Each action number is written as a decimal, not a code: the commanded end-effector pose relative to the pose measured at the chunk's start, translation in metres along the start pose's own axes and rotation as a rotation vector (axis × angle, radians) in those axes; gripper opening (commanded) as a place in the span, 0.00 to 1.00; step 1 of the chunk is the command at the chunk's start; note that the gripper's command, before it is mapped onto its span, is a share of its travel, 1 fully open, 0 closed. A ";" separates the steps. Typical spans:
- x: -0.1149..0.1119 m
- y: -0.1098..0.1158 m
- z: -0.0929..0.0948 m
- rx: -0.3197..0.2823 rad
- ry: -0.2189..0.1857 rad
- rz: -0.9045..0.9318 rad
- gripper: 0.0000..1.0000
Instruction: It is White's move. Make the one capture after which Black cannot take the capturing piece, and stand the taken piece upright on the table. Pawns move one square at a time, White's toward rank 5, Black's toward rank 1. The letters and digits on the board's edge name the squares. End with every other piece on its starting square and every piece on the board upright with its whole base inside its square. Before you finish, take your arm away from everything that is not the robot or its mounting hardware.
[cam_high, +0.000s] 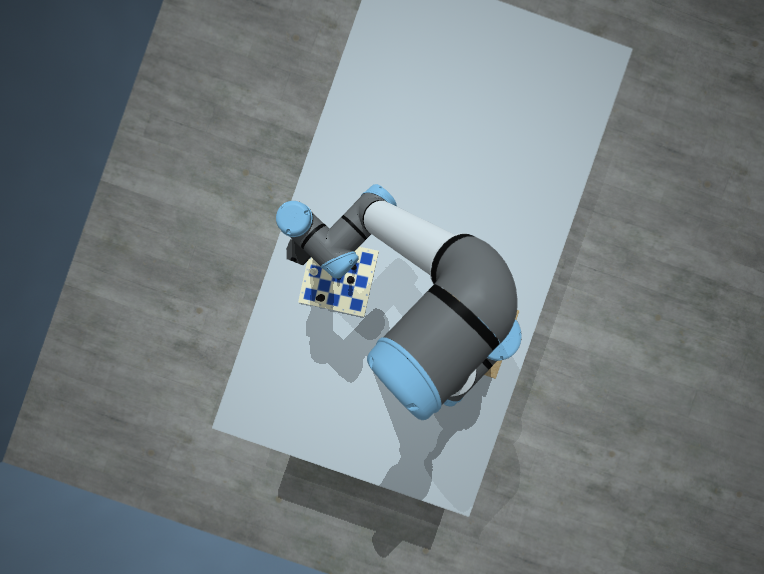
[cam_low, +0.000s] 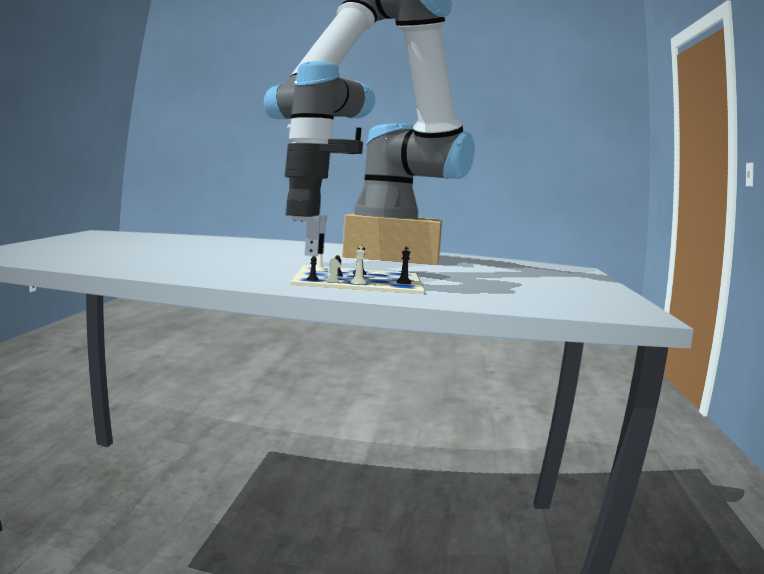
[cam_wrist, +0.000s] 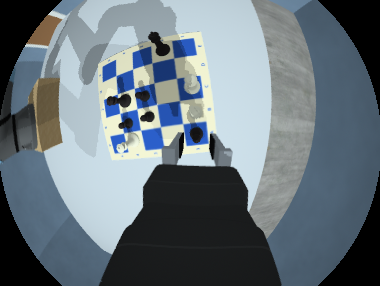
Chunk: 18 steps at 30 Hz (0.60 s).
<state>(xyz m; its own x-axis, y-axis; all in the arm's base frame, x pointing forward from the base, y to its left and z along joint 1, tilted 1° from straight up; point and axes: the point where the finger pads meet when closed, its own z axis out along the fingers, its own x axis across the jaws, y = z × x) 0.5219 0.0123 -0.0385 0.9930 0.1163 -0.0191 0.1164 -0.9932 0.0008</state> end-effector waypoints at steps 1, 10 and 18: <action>0.000 0.000 0.006 0.000 0.001 0.000 0.73; 0.000 0.000 0.025 0.000 0.001 0.000 0.73; 0.000 0.000 0.029 0.000 0.001 0.000 0.73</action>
<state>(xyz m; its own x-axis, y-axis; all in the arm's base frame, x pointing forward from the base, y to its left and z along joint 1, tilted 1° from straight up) 0.5209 0.0124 -0.0661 0.9930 0.1163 -0.0206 0.1163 -0.9932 0.0002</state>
